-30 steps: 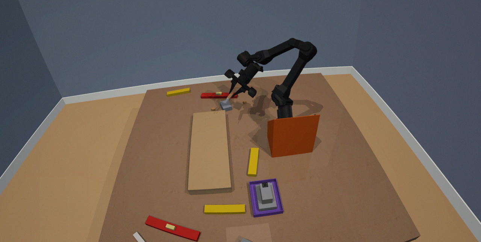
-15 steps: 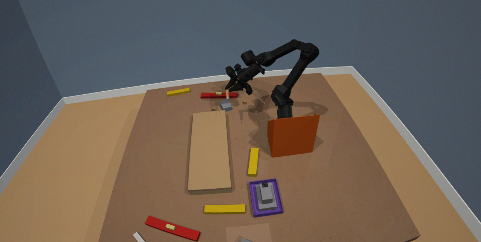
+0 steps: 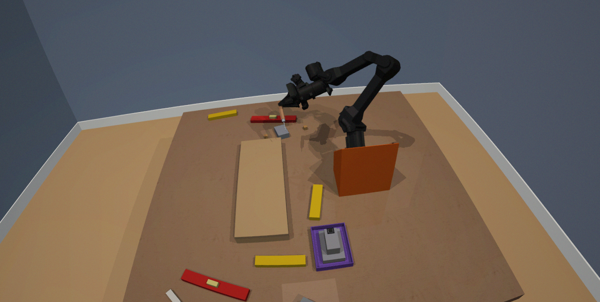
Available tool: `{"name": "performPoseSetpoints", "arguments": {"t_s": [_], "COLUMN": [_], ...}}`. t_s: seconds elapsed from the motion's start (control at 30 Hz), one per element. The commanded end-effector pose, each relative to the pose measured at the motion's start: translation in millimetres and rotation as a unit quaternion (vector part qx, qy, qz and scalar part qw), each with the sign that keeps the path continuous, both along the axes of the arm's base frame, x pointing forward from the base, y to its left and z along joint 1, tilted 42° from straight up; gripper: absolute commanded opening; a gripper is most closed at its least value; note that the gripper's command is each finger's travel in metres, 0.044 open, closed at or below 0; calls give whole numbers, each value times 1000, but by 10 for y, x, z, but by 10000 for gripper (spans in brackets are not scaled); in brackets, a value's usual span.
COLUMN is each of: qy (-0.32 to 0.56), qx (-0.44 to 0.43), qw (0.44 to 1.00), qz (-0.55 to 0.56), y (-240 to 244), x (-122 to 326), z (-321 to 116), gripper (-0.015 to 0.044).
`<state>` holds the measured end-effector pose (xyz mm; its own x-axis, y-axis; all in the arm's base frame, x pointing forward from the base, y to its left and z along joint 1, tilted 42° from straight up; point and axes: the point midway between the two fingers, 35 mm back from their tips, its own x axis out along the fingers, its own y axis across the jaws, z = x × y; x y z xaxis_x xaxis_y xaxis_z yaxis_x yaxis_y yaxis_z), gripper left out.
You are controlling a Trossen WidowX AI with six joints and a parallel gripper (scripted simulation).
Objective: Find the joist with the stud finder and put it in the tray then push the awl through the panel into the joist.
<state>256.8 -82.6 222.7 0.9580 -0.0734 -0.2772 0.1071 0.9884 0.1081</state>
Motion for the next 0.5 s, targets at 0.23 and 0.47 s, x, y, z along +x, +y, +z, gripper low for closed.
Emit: {"name": "performPoseSetpoints", "arguments": {"t_s": [0.23, 0.47], "qy": [-53, -91], "qx": [-188, -319], "qw": [976, 933], "qz": [93, 142], "y": [139, 234], "x": [-31, -72], "z": [156, 246], "gripper": [0, 0]}}
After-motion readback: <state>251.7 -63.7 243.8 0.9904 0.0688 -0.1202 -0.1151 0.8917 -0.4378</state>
